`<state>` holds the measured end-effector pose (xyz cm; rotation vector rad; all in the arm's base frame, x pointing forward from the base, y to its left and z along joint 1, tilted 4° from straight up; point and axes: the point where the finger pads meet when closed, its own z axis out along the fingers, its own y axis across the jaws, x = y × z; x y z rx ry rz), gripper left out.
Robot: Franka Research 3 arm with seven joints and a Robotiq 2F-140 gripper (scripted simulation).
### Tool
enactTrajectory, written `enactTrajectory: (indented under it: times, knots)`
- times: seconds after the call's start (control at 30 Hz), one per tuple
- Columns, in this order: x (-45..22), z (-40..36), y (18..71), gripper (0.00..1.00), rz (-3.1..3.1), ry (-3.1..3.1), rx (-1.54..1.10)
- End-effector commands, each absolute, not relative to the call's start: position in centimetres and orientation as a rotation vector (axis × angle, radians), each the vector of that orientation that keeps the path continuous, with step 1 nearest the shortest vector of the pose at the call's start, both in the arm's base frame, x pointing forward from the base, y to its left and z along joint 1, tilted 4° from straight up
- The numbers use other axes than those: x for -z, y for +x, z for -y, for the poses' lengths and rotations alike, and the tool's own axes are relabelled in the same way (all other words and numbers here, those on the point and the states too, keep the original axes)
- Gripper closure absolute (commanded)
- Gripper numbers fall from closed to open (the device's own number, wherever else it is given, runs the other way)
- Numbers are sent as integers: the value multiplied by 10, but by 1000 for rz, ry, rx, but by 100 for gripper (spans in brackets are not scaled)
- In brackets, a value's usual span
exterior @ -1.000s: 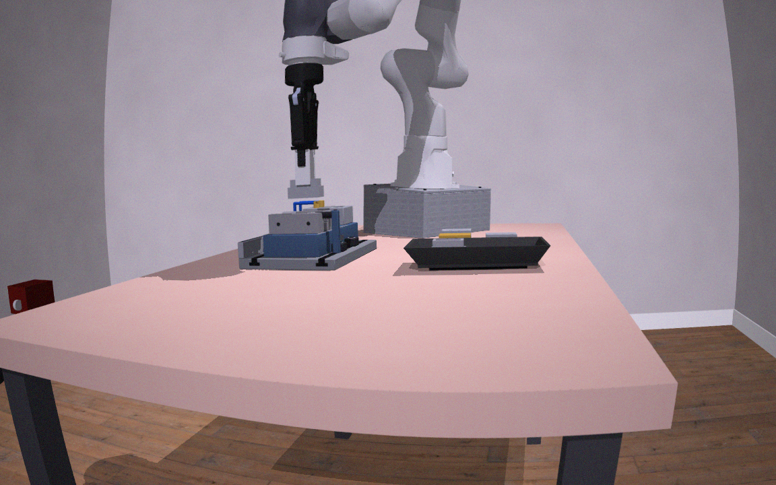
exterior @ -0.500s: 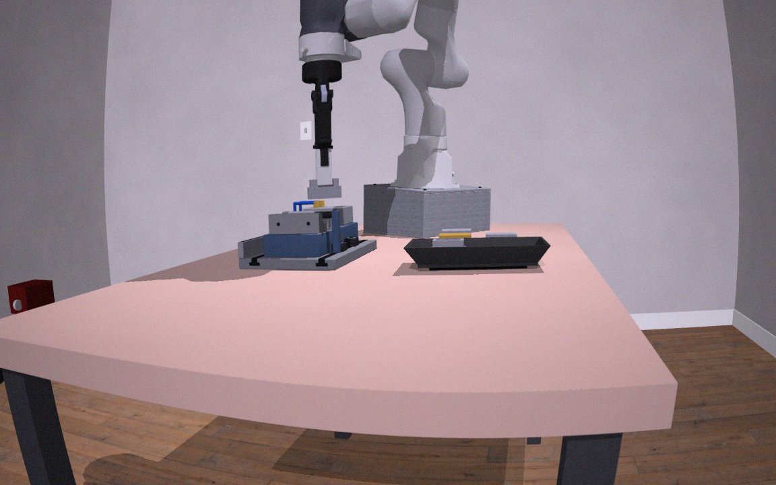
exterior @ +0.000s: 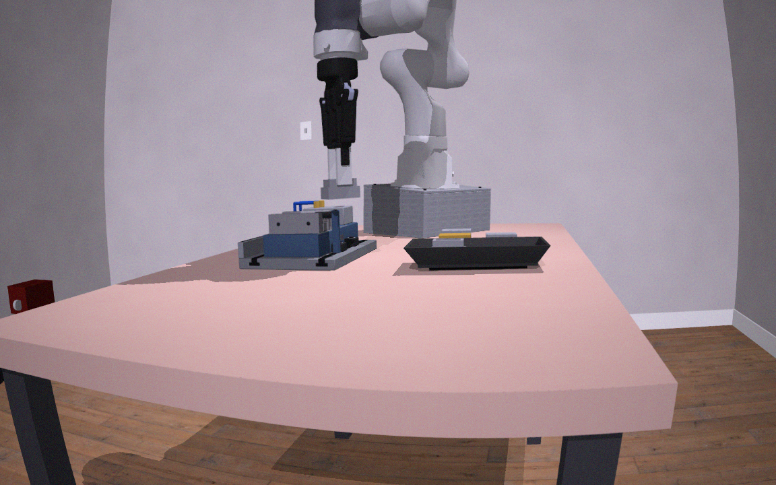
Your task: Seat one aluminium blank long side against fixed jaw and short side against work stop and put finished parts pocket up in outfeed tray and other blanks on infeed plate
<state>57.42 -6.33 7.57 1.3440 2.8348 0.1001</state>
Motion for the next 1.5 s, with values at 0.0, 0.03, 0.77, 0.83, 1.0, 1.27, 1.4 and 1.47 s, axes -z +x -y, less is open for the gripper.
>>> enactTrajectory:
  times: [0.0, 0.03, 0.77, 0.83, 1.0, 1.27, 1.4, 1.47]
  knots:
    - [-79, 62, 578, 100, -2904, 1154, -108]
    - [-79, 56, 580, 100, -2932, 1076, -107]
    - [-81, 6, 591, 100, -3081, 431, -99]
    - [-82, 2, 591, 100, -3088, 369, -98]
    - [-82, -10, 593, 100, -3100, 216, -95]
    - [-83, -28, 595, 100, -3104, -15, -91]
    - [-84, -38, 596, 100, -3098, -137, -88]
    - [-84, -42, 597, 100, -3094, -198, -87]
